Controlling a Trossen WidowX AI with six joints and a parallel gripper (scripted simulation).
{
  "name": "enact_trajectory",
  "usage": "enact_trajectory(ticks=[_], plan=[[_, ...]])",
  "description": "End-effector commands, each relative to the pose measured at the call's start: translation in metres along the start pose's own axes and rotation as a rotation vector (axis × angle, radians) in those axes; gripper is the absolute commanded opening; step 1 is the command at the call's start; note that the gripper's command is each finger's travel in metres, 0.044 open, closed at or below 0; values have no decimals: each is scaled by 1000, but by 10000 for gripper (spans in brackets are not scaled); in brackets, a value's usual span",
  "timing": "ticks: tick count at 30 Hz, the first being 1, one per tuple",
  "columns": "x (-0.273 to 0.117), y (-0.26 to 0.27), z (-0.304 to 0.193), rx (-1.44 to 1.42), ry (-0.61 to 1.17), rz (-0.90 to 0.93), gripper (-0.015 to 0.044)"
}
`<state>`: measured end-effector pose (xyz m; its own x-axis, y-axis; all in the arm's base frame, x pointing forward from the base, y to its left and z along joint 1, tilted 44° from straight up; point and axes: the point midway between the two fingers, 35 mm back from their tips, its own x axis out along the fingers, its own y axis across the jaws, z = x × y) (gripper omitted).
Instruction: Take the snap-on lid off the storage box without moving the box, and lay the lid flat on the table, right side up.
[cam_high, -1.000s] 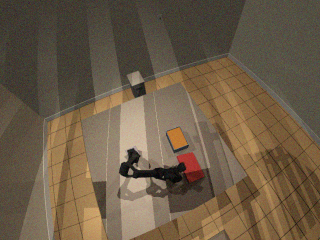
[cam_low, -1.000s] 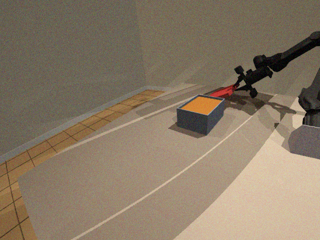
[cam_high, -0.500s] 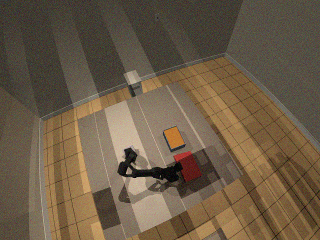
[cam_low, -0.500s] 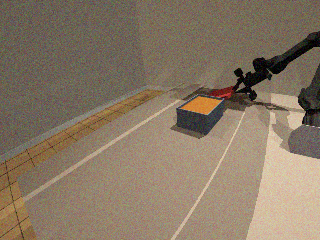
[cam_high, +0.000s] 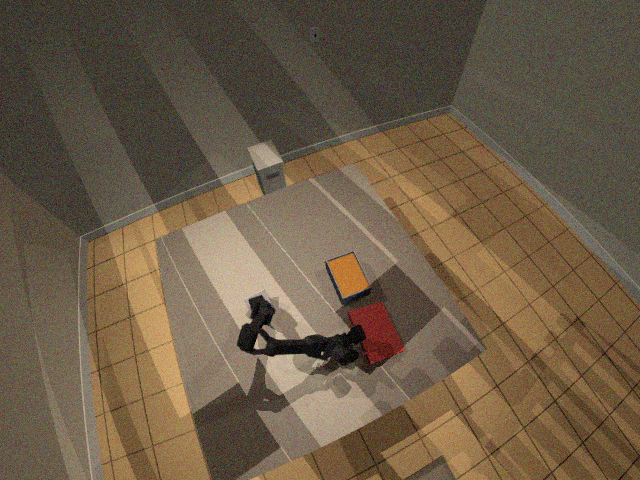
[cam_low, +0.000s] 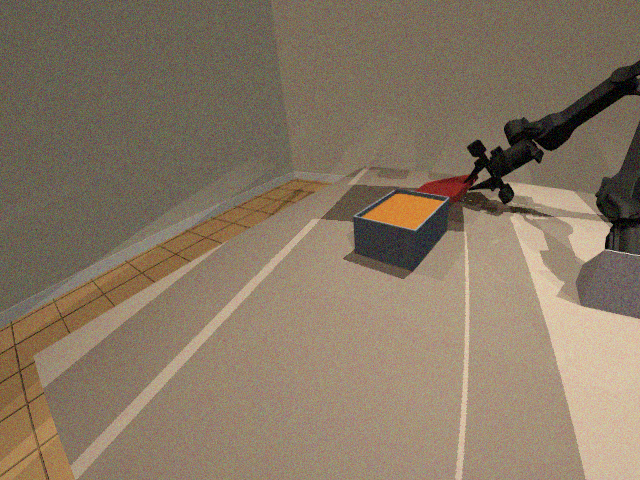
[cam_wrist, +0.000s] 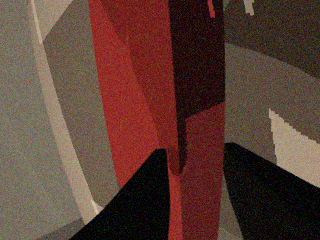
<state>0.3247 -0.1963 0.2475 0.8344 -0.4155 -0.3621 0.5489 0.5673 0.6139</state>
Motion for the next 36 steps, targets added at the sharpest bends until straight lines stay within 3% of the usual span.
enact_trajectory(ticks=[1, 13, 36], plan=[[0, 1, 2, -2, 3, -11, 184], [-10, -8, -1, -3, 3, -12, 440], [-45, -38, -1, -5, 4, -13, 440]])
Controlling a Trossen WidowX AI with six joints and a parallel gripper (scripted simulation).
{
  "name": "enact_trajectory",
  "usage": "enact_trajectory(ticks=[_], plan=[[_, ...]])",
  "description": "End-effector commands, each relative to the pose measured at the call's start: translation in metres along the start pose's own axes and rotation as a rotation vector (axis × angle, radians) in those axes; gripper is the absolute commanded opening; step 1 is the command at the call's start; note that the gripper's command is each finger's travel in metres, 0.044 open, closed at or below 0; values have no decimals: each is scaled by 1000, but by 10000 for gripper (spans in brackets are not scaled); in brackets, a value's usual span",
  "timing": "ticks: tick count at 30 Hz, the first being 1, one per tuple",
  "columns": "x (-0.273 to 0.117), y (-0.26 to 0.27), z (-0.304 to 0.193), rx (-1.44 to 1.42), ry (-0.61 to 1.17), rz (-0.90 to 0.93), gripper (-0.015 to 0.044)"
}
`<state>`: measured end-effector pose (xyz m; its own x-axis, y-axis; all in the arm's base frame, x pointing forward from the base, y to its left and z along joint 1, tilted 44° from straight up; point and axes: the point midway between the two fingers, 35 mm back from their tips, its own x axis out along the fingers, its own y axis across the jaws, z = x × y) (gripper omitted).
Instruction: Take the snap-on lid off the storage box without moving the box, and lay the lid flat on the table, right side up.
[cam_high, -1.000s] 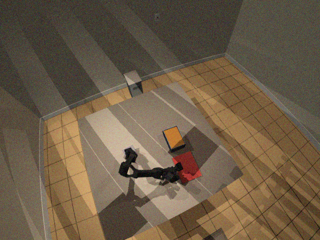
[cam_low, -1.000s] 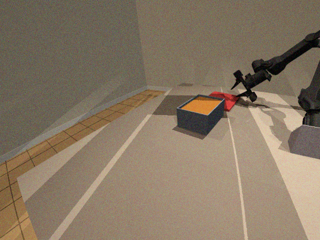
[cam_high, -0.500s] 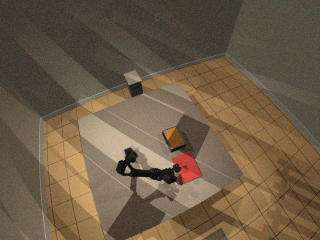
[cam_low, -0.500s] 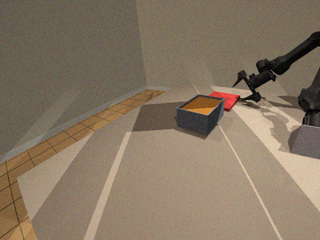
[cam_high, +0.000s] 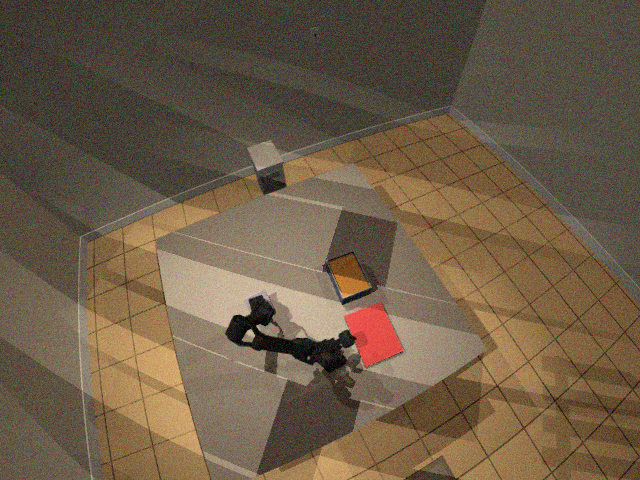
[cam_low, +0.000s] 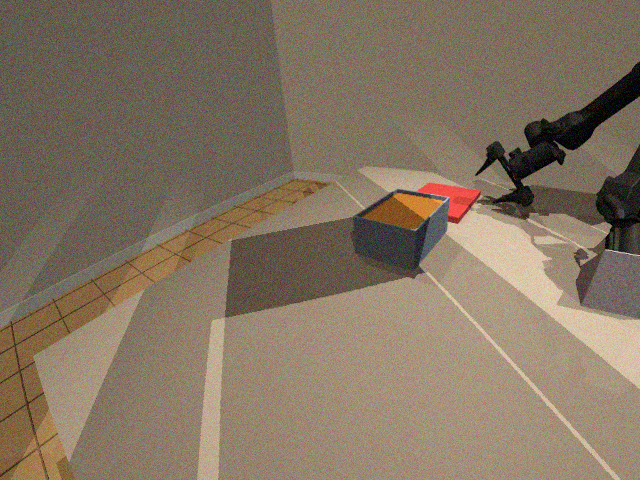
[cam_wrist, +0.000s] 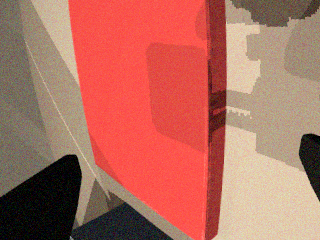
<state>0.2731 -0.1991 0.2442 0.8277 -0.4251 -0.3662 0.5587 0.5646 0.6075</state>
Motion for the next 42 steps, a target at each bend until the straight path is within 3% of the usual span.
enact_trajectory(ticks=[1, 42], plan=[[-6, -7, -3, -2, 8, -2, 440], [-71, 27, 1, -1, 9, -2, 440]])
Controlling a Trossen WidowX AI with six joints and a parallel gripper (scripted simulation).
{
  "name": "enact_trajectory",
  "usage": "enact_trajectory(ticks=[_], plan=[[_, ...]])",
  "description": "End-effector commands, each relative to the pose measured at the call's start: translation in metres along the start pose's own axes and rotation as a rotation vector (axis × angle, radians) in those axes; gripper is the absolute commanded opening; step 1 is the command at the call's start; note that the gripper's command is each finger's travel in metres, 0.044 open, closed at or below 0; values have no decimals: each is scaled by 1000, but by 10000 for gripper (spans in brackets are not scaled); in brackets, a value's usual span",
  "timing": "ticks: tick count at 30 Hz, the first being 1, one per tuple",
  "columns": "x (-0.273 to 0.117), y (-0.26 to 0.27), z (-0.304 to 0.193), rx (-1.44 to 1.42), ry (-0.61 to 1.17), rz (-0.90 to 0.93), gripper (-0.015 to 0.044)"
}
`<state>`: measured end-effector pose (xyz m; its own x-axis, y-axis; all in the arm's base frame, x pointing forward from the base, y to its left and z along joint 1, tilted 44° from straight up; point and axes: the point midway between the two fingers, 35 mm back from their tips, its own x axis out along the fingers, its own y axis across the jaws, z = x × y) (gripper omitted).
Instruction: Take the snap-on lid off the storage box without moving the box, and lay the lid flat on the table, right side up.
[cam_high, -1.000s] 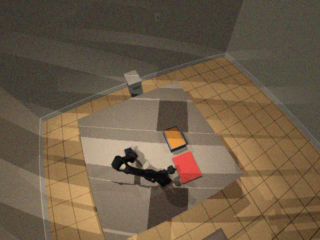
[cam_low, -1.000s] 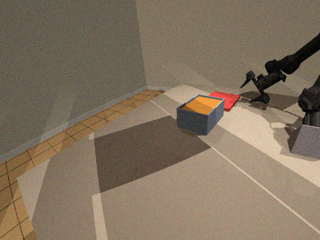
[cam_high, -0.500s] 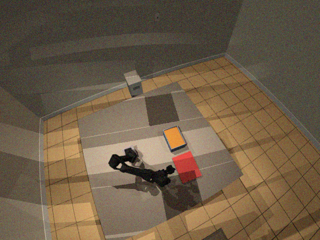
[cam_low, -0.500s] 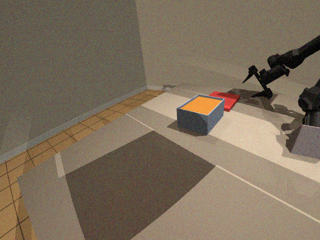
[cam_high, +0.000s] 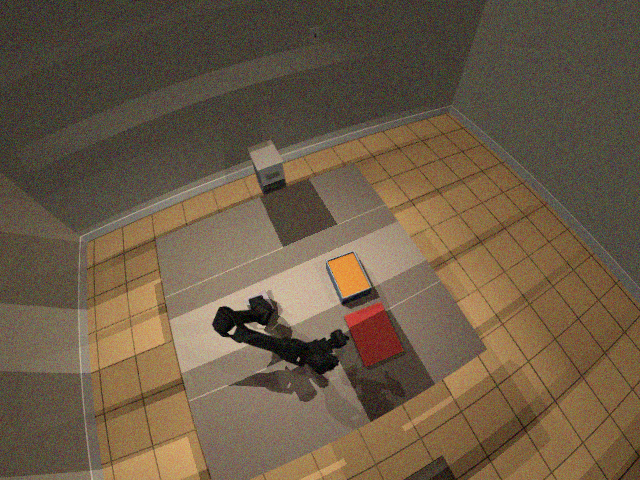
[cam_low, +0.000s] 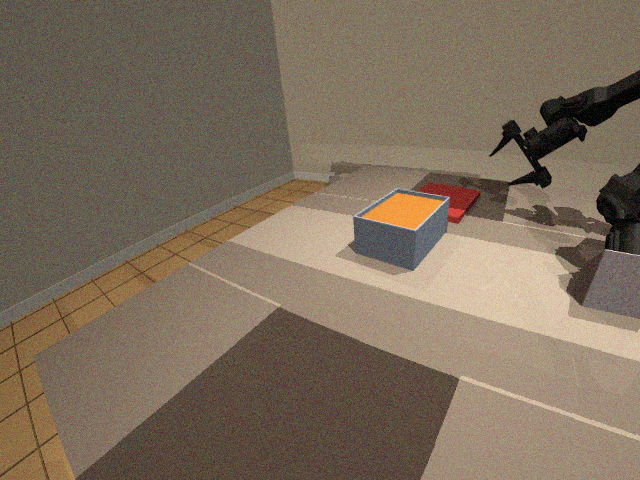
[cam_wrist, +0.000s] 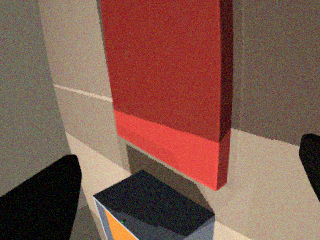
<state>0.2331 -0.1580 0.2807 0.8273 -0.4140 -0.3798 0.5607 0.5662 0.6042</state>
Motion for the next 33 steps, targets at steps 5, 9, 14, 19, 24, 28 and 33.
enact_trajectory(ticks=[5, 9, 14, 19, 24, 28, 33], plan=[[-16, 9, 2, 3, -9, 0, 440], [-18, 11, 2, 3, -9, 0, 440], [-14, 8, 0, 3, -9, 0, 440], [-14, 8, 0, 3, -9, 0, 440], [-14, 8, 0, 3, -9, 0, 440], [-14, 8, 0, 3, -9, 0, 440], [-14, 8, 0, 3, -9, 0, 440]])
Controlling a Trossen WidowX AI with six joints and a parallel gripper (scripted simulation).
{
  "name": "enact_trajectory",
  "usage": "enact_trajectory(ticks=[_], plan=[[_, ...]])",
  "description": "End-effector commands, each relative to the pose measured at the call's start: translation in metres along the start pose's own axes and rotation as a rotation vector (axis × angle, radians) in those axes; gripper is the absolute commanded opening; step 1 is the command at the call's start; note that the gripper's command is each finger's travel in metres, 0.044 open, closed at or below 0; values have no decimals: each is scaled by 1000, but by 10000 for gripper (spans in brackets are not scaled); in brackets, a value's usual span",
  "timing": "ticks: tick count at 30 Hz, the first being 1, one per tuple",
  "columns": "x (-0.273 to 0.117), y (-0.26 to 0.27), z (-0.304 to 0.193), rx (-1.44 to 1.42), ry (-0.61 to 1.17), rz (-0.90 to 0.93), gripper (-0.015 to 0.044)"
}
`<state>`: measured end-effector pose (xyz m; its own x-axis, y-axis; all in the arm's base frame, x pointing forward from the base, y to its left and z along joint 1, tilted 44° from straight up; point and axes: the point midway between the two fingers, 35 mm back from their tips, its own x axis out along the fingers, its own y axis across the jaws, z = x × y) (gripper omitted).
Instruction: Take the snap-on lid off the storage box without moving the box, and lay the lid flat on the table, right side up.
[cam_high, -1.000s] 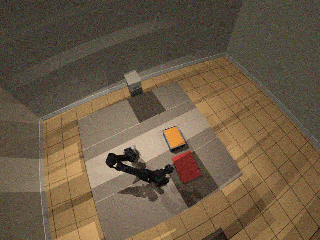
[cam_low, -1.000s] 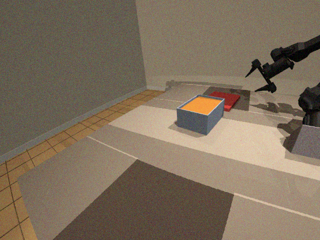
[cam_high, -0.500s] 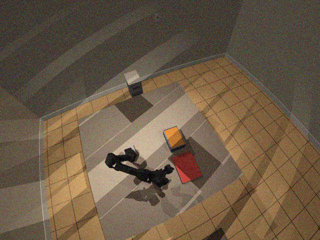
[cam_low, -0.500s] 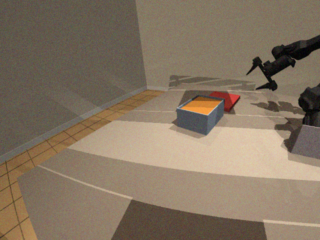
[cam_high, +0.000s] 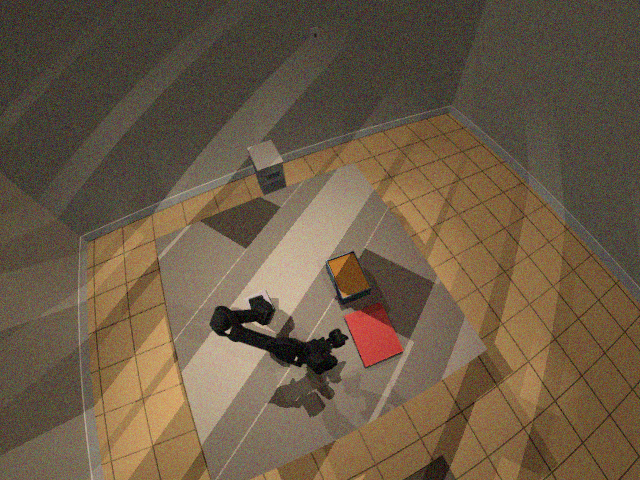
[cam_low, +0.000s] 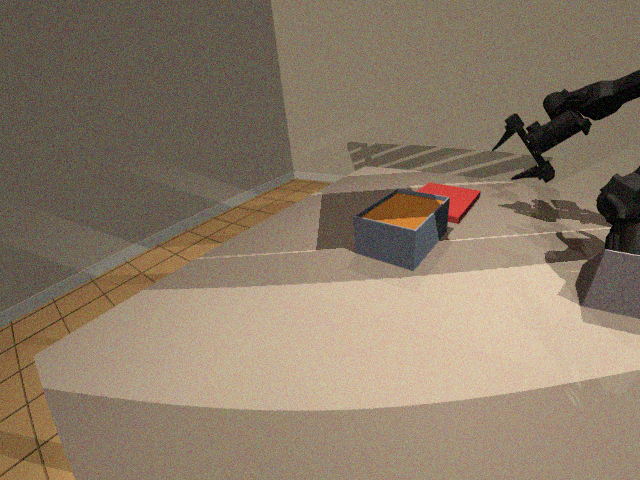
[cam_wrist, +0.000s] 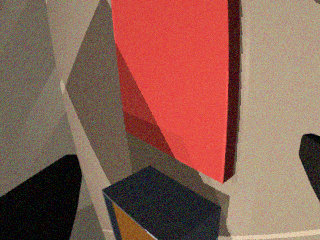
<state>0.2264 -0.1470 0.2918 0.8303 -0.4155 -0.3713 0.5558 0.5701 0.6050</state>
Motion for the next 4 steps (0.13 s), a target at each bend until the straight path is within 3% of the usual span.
enact_trajectory(ticks=[1, 4], plan=[[1, -1, 0, 5, -2, -6, 440], [1, -1, 0, 5, -2, -6, 440]])
